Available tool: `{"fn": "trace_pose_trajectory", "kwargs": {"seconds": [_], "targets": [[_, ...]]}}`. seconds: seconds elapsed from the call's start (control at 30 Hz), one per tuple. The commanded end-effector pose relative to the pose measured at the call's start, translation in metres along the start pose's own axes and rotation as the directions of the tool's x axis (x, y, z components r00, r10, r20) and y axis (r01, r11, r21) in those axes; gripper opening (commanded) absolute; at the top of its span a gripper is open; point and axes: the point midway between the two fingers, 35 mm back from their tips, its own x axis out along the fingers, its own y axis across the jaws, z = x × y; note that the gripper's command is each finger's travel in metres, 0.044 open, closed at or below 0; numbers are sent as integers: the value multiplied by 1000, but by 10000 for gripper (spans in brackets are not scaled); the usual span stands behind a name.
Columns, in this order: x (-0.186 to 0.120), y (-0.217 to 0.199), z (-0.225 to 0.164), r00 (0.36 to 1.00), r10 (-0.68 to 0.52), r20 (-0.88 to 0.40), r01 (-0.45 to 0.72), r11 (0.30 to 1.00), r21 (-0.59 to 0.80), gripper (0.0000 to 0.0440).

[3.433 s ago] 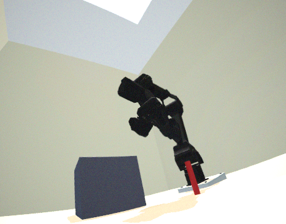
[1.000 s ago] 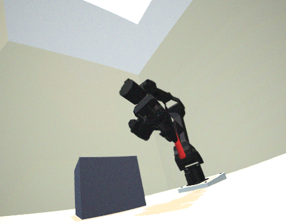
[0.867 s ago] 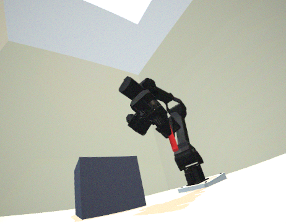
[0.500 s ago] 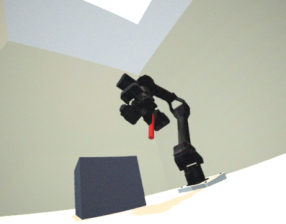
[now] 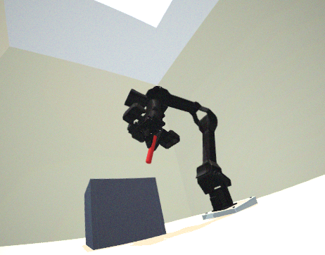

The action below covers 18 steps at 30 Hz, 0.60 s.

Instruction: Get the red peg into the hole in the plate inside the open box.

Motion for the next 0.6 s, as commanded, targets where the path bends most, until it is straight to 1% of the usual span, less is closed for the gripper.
{"fn": "trace_pose_trajectory", "kwargs": {"seconds": [0.0,0.3,0.57], "targets": [[-1,1,16,999,-19,32,18,999,31,0],[4,1,45,996,-65,57,59,994,94,0],[12,3,69,994,-94,54,86,987,133,0]]}}
